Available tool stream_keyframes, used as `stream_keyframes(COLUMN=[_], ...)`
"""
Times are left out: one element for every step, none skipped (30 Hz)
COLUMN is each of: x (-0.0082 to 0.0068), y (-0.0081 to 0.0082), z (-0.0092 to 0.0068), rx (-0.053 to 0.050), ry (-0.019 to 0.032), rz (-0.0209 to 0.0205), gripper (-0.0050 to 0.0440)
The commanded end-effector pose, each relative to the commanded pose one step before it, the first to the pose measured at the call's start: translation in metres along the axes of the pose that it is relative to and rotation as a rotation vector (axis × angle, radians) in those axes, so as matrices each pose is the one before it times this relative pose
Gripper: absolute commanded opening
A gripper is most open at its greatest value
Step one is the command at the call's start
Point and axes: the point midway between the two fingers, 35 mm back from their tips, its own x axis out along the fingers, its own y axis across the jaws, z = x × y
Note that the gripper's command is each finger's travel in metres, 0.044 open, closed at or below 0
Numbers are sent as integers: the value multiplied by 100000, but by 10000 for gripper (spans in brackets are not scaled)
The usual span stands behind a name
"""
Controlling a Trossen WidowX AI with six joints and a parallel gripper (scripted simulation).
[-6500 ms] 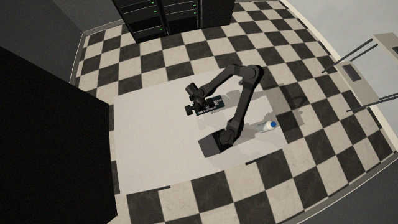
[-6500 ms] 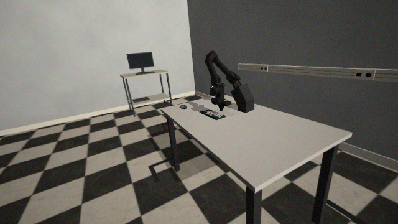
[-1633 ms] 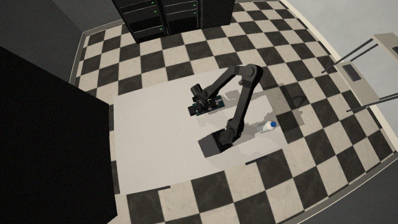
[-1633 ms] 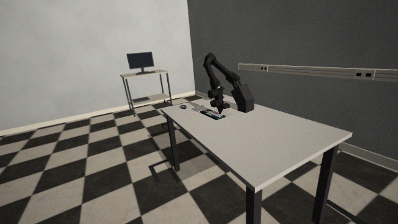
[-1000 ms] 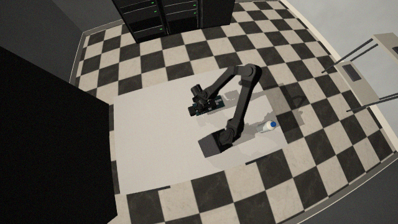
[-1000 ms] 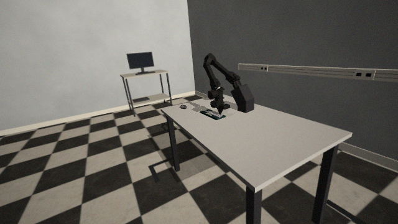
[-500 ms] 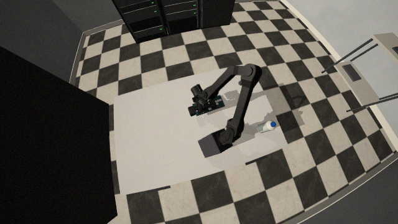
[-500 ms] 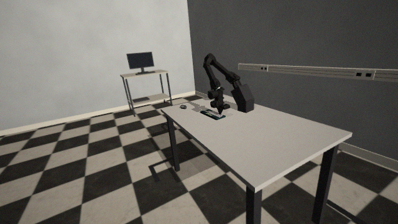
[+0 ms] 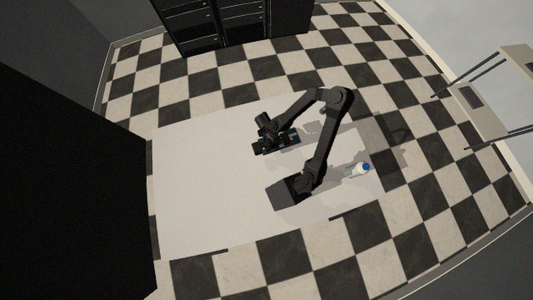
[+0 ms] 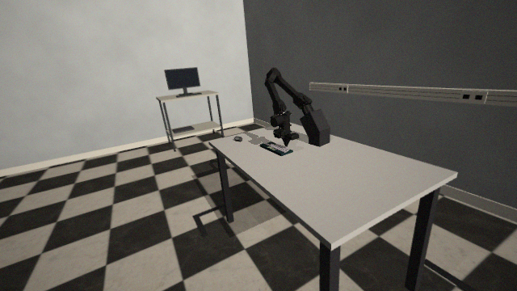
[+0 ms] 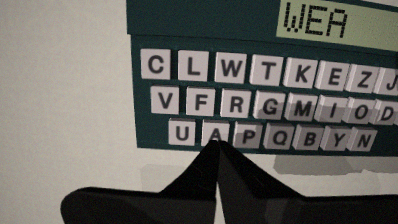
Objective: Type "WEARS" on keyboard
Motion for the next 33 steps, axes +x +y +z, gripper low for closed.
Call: stream_keyframes(x=[-2571,0,0,0,0,0,70,120,76,31,-74,0,0,-1,230,324,310,463,307,186,67,30,53,79,106,123,139,150,0,0,156,157,158], y=[-3,-23,-13,-1,0,0,-103,-182,-297,-334,-220,0,0,-42,90,75,1,-8,-7,-3,2,4,2,1,2,2,2,1,0,0,0,0,0], z=[1001,5,3,0,0,0,306,228,441,481,333,0,0,84,-179,-94,41,-286,-8,-20,-32,-4,-9,-13,-19,-22,-26,-21,0,0,-15,-14,-14], rx=[1939,0,0,0,0,0,-37,-276,-240,-114,88,0,0,-35,-467,-257,113,-373,-4,-19,-39,-9,-14,-20,-27,-31,-36,-28,0,0,-20,-17,-16], ry=[-3225,-36,-19,-1,0,0,-192,330,341,160,1,0,0,117,696,377,-173,545,2,28,60,15,21,30,41,48,54,43,0,0,31,26,25], rz=[1117,-154,-83,-5,0,0,-22,-181,-215,-183,-55,0,0,102,-80,-85,-15,-136,-44,-21,4,17,6,-1,1,3,-1,-6,0,0,-4,-4,-5], gripper=[-50,-50,-50,-50,-50,-50,-50,-50,-50,-50,-50,-50,-50,-50,-50,-50,-50,-50,-50,-50,-50,-50,-50,-50,-50,-50,-50,-50,-50,-50,-50,-50,-50])
